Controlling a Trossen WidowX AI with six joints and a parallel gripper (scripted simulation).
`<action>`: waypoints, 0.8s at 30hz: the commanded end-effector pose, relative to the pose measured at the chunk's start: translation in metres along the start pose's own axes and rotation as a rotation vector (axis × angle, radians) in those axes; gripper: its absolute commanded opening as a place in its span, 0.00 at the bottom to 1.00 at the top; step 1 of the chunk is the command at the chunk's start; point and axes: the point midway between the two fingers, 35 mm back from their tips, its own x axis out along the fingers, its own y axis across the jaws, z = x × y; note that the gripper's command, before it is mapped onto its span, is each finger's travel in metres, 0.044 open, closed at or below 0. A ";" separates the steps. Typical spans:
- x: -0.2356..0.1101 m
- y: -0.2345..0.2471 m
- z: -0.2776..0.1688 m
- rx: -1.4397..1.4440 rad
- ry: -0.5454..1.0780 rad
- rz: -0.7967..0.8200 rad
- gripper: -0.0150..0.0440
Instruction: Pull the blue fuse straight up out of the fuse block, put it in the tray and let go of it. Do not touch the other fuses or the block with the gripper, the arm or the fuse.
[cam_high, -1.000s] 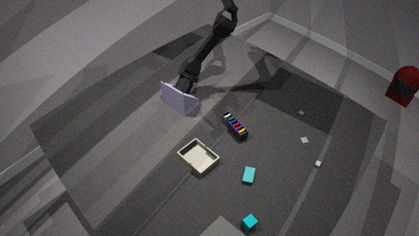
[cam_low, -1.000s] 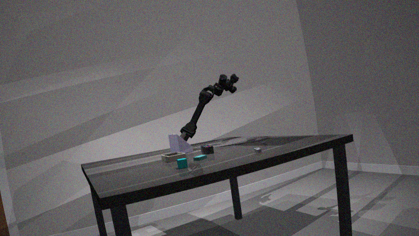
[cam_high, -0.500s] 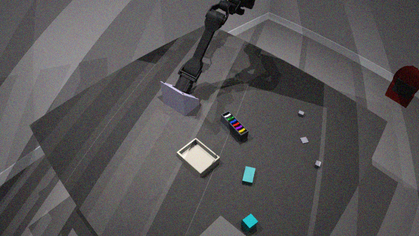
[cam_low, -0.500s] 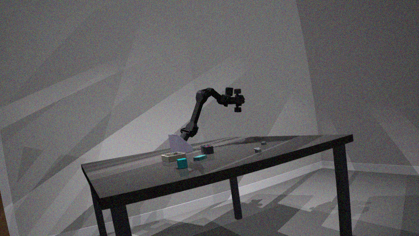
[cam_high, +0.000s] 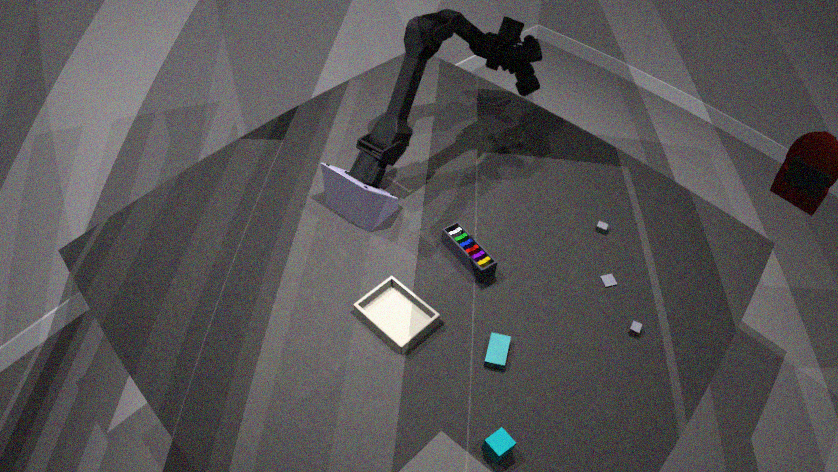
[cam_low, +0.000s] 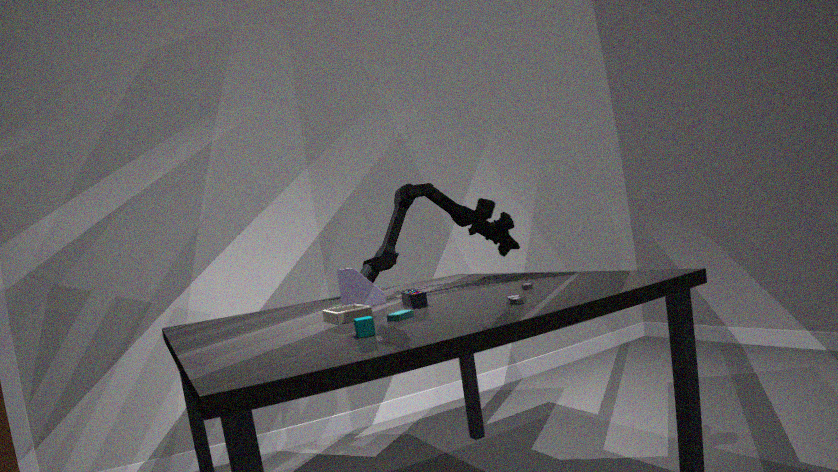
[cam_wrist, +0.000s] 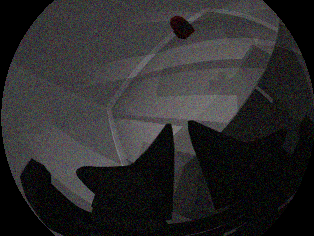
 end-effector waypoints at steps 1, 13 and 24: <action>0.005 -0.064 0.001 -0.178 0.055 -0.148 0.38; -0.053 -0.268 0.030 -0.582 0.341 -0.583 0.38; -0.171 -0.399 0.036 -0.718 0.733 -0.770 0.38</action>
